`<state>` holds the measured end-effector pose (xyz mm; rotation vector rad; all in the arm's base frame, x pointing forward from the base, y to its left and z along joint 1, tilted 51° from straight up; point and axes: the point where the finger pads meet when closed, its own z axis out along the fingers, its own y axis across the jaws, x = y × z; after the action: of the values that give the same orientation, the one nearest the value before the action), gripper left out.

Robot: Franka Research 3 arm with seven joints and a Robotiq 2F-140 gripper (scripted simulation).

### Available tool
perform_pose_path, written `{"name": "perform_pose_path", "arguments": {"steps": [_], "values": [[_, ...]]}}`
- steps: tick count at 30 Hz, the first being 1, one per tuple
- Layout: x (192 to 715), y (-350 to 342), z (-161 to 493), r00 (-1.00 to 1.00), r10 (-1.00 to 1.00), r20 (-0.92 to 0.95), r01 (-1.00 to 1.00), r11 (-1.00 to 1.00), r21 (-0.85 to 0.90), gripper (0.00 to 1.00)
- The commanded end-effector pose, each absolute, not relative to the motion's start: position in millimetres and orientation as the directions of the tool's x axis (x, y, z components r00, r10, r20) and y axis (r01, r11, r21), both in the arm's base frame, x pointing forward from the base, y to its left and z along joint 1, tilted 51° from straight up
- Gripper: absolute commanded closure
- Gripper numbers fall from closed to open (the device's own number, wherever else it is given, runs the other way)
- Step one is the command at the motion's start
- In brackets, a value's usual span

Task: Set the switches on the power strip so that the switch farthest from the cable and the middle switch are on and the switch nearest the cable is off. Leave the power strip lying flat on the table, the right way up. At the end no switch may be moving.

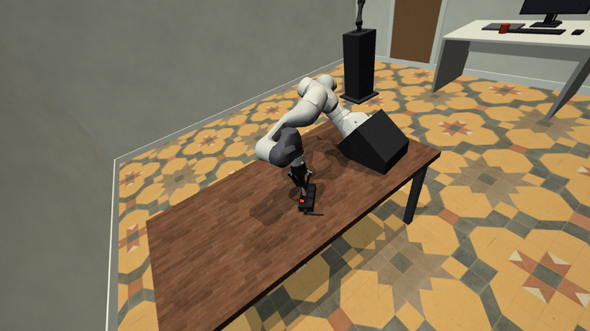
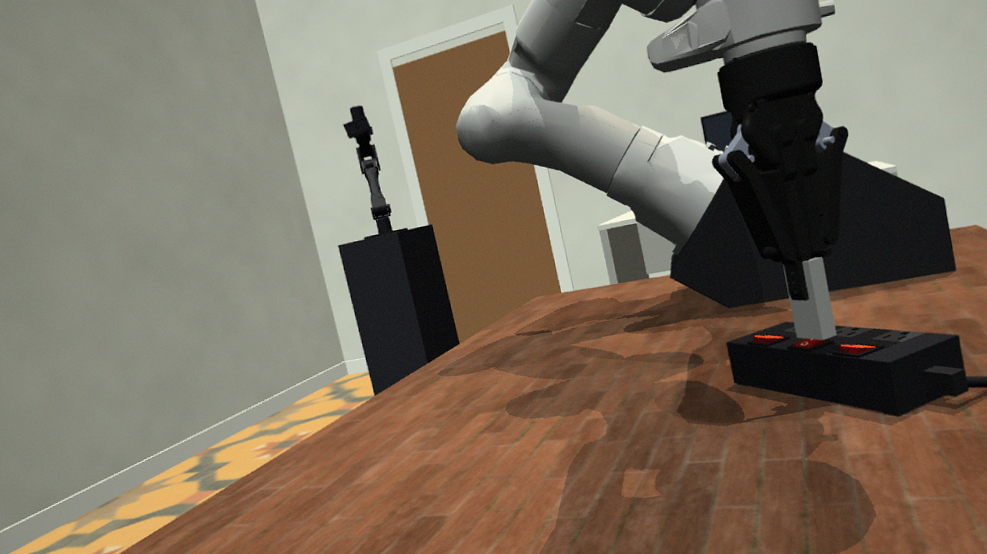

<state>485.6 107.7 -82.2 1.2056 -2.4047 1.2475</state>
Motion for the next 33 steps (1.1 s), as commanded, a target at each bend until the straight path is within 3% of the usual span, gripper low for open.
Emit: {"name": "perform_pose_path", "arguments": {"steps": [1, 33], "values": [[487.2, 104.0, -83.8, -0.661, -0.578, 0.479, -0.724, 0.322, -0.610, 1.00], [482.1, 123.3, -67.6, -0.661, -0.578, 0.479, -0.724, 0.322, -0.610, 1.00]]}}
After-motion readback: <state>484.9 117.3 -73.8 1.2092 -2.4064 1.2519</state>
